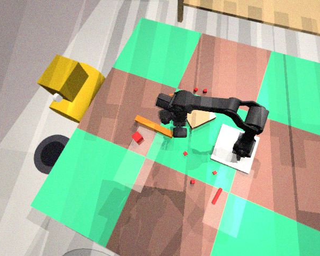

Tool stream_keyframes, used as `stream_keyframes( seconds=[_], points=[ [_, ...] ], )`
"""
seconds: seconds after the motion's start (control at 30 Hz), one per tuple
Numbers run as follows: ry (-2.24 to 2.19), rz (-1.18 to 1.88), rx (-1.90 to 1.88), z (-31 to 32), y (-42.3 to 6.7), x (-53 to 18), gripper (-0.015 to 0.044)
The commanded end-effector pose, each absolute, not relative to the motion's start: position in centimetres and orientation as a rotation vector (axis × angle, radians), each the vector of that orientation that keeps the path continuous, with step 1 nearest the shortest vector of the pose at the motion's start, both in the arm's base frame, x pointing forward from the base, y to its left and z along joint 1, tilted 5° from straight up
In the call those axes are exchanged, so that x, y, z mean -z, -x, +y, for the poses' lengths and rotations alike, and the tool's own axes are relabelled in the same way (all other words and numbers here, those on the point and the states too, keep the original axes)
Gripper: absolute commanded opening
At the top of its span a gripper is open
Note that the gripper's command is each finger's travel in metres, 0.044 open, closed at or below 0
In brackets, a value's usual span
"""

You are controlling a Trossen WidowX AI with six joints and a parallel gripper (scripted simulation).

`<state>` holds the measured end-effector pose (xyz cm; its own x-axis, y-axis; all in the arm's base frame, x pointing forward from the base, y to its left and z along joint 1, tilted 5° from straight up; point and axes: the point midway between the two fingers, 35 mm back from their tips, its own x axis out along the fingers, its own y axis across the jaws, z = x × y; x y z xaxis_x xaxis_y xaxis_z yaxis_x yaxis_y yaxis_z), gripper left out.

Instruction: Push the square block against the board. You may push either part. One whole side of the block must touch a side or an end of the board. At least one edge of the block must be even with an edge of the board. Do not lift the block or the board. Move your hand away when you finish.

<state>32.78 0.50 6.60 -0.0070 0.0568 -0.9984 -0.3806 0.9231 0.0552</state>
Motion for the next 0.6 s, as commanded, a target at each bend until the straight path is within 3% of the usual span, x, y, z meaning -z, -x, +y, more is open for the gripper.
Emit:
stream_keyframes(
  seconds=[0.0, 0.17, 0.57],
  points=[
    [0.273, 1.572, -0.355, 0.0, -32.2, -6.3, 0.0],
    [0.272, 1.572, -0.356, 0.3, -32.0, -1.1, 0.0],
    [0.272, 1.572, -0.356, 0.5, -32.9, -0.9, 0.0]
  ],
)
